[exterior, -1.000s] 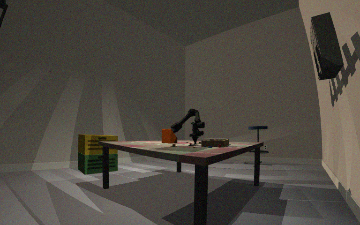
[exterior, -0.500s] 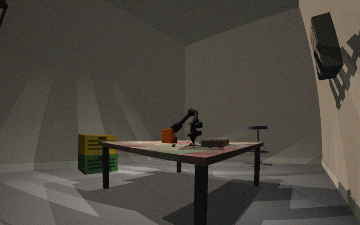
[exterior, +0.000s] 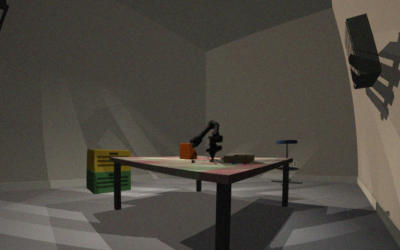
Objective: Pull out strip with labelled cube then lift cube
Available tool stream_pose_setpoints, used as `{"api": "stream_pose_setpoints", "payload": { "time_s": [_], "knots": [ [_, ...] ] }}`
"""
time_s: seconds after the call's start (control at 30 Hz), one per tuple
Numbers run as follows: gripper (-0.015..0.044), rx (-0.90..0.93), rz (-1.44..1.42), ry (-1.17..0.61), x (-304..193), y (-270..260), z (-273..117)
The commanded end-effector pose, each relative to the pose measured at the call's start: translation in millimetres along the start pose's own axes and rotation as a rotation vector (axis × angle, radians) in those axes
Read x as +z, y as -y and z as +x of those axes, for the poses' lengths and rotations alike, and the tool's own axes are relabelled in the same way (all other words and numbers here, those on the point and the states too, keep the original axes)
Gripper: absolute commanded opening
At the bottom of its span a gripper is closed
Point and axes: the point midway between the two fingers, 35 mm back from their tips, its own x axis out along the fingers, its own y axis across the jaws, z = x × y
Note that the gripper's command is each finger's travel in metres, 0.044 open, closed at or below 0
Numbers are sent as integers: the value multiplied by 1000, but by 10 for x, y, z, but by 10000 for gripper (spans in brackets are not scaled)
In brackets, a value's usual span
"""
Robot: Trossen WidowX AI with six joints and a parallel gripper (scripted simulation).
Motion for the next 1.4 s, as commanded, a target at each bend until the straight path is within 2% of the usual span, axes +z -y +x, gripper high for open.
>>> {"api": "stream_pose_setpoints", "payload": {
  "time_s": [0.0, 1.37],
  "knots": [
    [0, 7, 8, -24, -150, -16, 42],
    [0, 7, 10, -26, -737, -9, 30]
  ]
}}
